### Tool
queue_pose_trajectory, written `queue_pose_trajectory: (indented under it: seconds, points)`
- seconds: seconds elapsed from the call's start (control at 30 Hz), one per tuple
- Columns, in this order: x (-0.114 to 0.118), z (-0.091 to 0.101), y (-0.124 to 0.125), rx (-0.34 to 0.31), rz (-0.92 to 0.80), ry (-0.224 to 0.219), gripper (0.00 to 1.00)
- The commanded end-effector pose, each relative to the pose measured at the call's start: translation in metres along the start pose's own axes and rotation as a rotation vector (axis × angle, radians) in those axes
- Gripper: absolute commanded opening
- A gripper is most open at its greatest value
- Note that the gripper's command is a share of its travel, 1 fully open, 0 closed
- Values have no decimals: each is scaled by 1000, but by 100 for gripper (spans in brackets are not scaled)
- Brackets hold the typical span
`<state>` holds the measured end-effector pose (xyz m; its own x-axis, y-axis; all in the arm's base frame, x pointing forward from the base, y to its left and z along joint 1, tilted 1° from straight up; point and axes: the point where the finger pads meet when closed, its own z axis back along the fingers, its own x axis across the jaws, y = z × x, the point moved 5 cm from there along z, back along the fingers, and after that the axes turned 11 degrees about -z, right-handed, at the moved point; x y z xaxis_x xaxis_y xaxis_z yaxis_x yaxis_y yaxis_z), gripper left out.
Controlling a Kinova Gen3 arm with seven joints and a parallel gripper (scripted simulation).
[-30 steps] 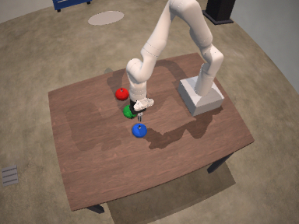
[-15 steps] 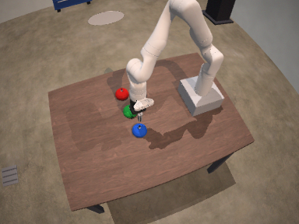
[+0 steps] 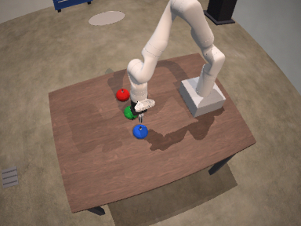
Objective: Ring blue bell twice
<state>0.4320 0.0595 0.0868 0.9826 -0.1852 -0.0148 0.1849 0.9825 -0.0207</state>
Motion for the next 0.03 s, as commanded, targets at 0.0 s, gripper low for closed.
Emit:
queue_pose_trajectory:
  seconds: [0.0]
  points:
    - [0, 1, 0, 1, 0, -2, 17]
